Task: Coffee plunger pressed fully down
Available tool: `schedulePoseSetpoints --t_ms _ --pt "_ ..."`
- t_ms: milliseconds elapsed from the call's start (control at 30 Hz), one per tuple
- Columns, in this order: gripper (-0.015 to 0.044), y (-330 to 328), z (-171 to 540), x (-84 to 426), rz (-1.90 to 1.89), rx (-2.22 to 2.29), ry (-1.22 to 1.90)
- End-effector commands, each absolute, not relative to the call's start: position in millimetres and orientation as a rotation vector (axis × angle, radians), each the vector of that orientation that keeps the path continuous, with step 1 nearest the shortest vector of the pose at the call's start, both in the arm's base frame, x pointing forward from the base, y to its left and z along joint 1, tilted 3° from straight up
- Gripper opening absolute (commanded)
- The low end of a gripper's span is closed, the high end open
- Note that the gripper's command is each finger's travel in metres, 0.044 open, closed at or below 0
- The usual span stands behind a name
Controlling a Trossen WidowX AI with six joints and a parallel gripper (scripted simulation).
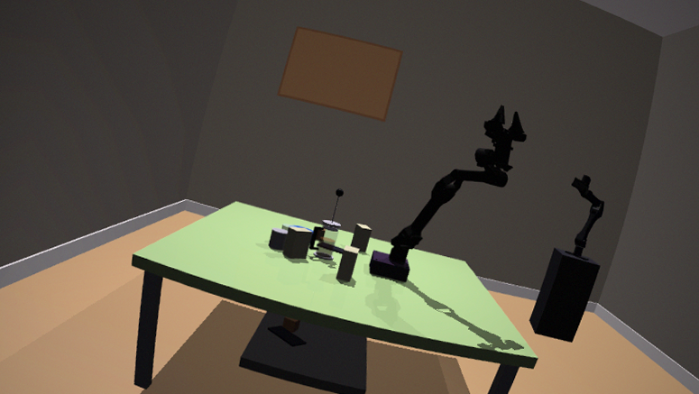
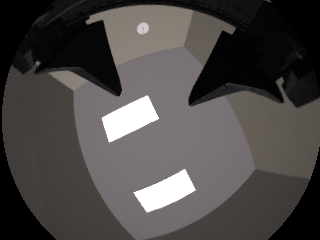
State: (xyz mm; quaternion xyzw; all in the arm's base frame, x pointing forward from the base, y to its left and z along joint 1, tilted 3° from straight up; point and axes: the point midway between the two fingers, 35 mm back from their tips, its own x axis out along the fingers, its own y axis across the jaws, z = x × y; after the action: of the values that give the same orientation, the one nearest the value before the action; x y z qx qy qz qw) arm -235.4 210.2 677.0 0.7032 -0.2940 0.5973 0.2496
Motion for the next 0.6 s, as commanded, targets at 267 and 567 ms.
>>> schedulePoseSetpoints --t_ms 267,567 --pt "0.0440 226.7 687.9 -214.3 1.629 1.782 -0.859" --pt "0.0440 283.9 698.7 -151.7 1.586 1.409 -0.944"
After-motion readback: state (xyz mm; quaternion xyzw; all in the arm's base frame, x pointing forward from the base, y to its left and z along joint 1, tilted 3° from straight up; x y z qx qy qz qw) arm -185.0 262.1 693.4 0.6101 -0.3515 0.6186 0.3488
